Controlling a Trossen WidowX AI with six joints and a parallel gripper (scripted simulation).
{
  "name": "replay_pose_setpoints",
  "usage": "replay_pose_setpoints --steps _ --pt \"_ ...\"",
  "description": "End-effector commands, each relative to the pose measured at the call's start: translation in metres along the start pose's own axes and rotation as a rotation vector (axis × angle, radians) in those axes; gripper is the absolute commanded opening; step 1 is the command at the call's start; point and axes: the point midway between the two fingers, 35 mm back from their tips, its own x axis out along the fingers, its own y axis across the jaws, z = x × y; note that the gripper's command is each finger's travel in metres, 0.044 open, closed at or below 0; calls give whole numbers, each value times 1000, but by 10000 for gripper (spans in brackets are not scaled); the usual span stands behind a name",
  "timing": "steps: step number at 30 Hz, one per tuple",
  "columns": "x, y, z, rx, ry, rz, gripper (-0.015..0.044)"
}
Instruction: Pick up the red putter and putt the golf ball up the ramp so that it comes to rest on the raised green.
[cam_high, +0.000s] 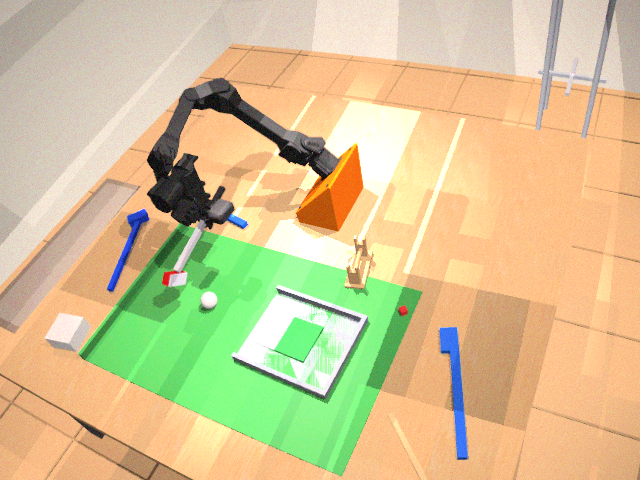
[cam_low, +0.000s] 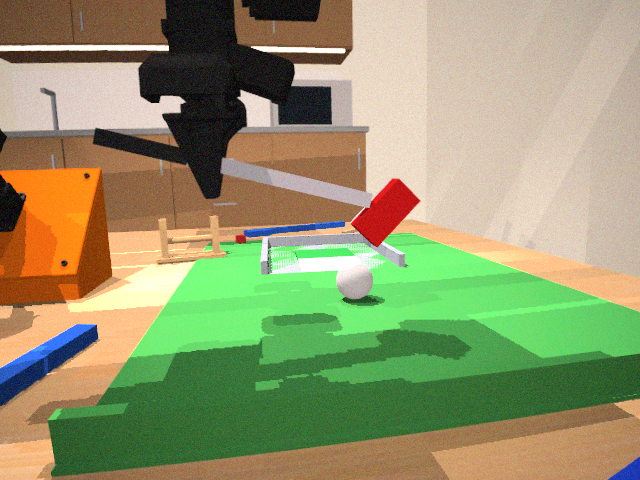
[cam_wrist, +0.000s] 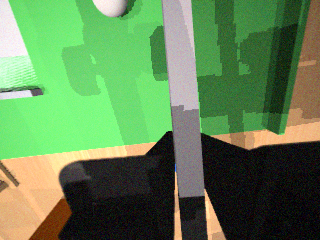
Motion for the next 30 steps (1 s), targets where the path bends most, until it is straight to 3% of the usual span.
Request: replay_pose_setpoints --steps 1,9,30 --pt "6 -1 0 7 1 -3 0" --pt "38 -1 -1 8 0 -5 0" --pt "66 -2 -1 8 0 -7 0"
